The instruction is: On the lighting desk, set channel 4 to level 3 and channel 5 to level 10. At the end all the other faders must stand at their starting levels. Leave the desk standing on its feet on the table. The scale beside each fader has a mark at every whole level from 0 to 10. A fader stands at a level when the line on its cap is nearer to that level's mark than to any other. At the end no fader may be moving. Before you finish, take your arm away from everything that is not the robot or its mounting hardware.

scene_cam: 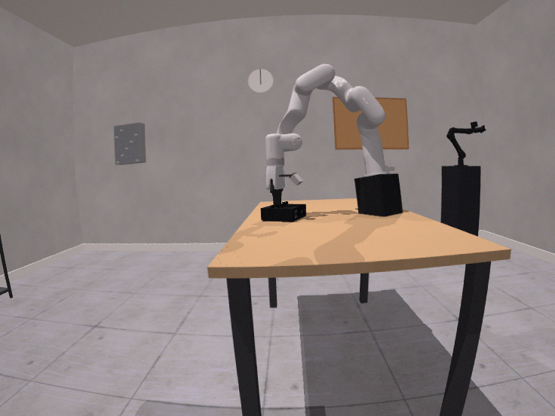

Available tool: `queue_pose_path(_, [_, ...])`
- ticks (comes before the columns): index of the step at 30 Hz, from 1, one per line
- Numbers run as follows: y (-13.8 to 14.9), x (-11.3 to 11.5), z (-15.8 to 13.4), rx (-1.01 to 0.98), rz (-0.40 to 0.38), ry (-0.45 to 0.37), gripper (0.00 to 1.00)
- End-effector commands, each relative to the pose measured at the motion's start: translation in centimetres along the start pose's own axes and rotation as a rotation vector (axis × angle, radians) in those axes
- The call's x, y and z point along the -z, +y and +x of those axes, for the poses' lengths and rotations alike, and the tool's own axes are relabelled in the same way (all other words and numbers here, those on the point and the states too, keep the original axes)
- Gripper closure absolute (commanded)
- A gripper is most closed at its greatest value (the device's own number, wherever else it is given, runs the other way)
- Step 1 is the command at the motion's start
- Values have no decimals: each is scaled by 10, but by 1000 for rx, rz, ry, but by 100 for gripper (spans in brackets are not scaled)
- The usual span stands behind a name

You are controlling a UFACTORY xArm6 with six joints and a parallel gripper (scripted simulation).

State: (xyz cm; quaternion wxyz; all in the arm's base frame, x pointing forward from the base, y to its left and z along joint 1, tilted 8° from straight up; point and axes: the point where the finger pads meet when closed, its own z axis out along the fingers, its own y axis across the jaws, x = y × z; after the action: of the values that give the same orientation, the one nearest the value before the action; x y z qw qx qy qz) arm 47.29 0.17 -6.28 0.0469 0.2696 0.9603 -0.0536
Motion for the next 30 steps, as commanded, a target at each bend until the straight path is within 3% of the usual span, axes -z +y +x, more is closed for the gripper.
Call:
queue_pose_path(1, [1,1,0,0,-2,-3,100])
queue_pose_path(30, [1,1,5,0,-2,-3,100])
